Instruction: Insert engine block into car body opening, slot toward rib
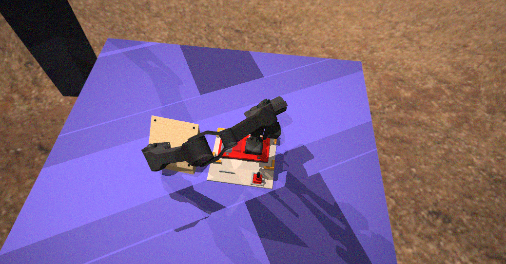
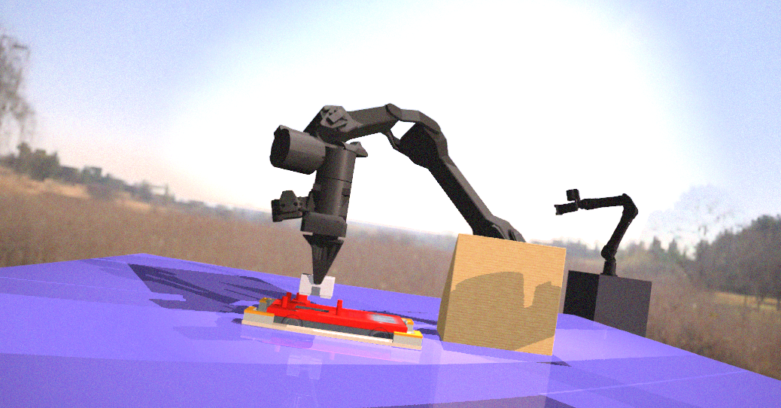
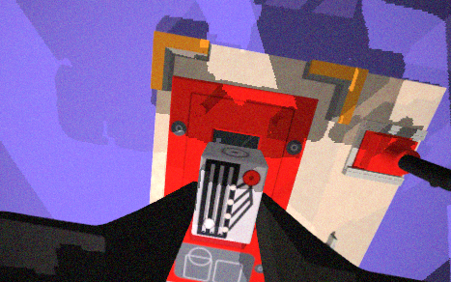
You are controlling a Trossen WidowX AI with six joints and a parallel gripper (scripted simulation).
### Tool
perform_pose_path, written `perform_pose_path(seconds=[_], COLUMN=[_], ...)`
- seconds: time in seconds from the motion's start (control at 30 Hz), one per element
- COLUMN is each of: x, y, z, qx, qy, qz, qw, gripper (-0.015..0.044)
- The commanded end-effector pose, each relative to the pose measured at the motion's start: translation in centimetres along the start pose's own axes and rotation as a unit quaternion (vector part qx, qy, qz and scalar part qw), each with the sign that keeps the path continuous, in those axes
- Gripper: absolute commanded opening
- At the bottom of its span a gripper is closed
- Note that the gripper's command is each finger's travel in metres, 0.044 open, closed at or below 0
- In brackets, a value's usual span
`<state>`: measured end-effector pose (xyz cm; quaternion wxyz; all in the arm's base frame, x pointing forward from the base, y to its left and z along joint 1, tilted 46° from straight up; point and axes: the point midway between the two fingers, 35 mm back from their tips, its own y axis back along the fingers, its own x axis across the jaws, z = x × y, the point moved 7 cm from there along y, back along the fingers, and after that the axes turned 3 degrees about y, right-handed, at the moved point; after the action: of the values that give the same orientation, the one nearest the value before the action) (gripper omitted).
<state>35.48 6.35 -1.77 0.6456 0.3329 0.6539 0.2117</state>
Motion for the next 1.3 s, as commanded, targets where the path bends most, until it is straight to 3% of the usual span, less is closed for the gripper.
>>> perform_pose_path(seconds=[0.0,1.27], x=[-0.03,-0.11], y=[0.00,-0.40], z=[0.04,0.15], qx=[-0.002,-0.002], qy=[0.000,0.000], qz=[-0.002,-0.002], qw=[1.000,1.000], gripper=[0.0158,0.0158])
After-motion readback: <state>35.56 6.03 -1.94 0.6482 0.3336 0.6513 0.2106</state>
